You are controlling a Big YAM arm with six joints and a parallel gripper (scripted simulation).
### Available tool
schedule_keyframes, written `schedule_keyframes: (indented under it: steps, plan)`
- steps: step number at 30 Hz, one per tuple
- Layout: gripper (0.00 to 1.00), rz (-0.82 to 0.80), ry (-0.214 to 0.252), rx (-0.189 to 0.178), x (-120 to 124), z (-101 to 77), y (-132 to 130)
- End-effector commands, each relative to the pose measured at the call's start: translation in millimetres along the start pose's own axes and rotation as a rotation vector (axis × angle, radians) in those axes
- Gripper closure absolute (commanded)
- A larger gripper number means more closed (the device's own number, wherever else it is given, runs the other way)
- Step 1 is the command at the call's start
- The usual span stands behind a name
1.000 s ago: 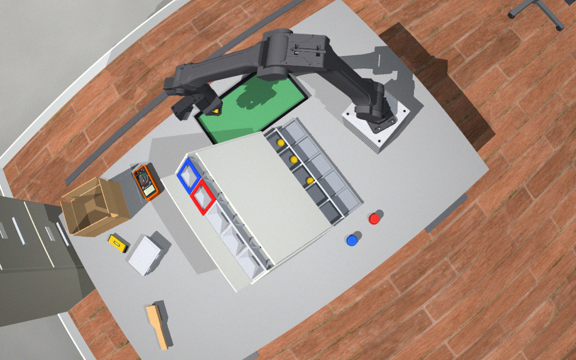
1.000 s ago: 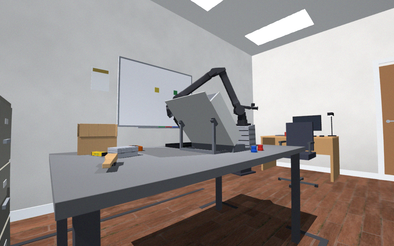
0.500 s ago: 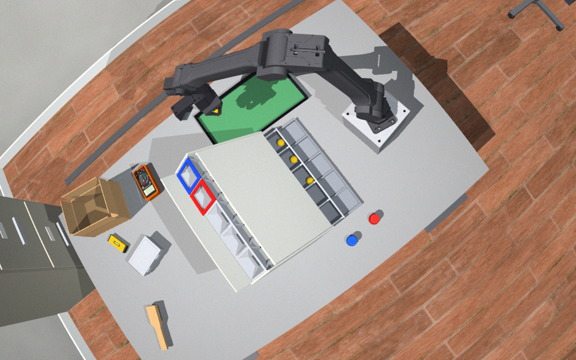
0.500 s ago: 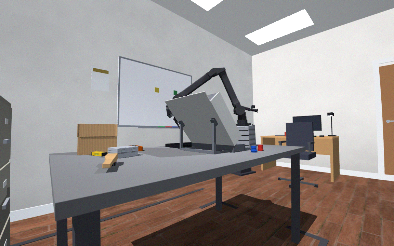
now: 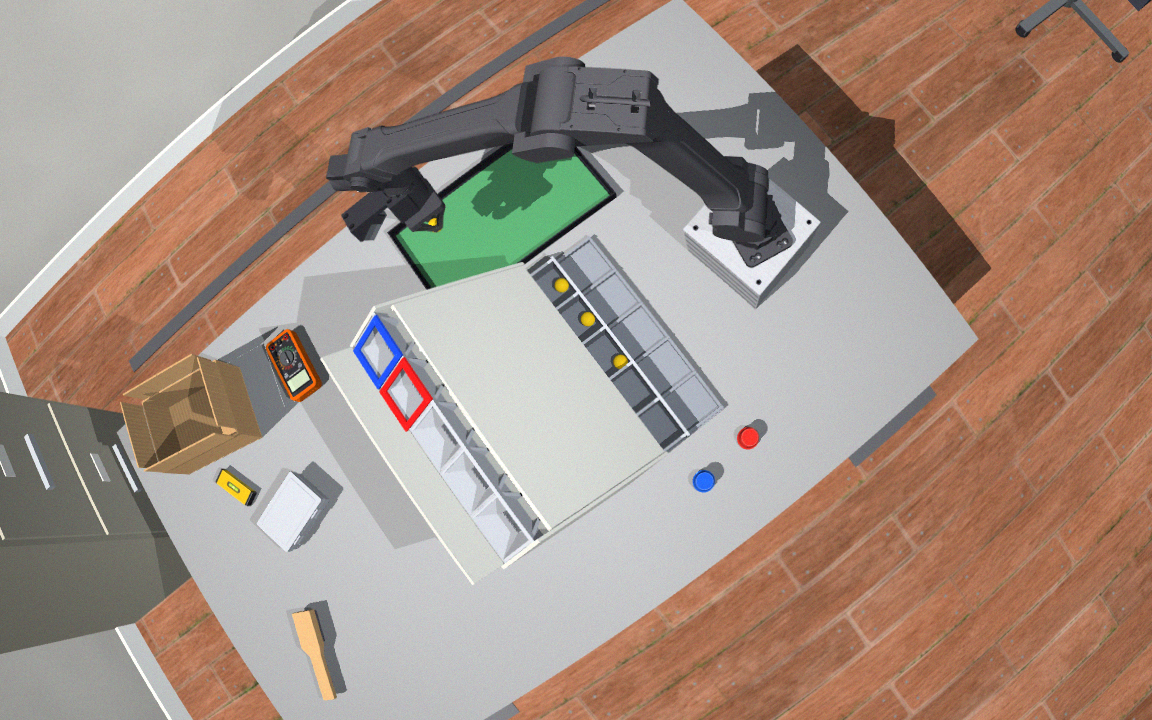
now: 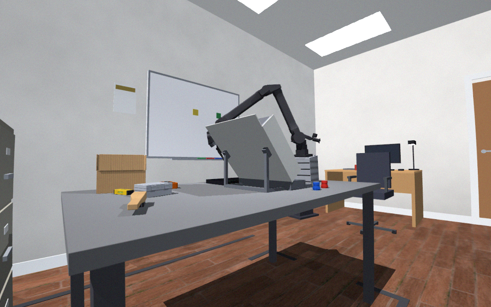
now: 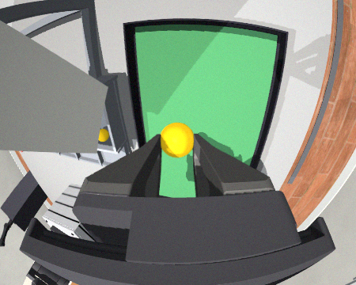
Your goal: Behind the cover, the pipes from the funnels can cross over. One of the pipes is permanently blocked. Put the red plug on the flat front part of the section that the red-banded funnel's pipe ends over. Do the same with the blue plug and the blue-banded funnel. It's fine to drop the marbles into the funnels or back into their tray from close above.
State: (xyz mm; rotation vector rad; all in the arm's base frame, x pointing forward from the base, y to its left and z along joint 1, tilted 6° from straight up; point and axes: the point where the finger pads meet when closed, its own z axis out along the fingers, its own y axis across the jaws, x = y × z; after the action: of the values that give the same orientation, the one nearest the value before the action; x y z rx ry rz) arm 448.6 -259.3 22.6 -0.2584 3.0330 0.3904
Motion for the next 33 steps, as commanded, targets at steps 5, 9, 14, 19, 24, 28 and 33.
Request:
schedule_keyframes:
  steps: [5, 9, 14, 19, 24, 28, 33]
  plan:
    - [1.00, -0.014, -0.031, 0.029, -15.6, -12.7, -20.9]
    - [1.00, -0.014, -0.031, 0.029, -16.5, -13.1, -22.4]
    - [1.00, -0.013, -0.029, 0.026, -16.8, -13.6, -23.9]
    - [1.00, -0.011, -0.025, 0.022, -17.3, -14.4, -25.8]
    - [1.00, -0.010, -0.022, 0.019, -17.7, -15.1, -27.7]
    - [1.00, -0.010, -0.021, 0.019, -10.1, -17.4, -26.5]
    - [1.00, -0.011, -0.024, 0.022, 28.5, -27.9, -18.5]
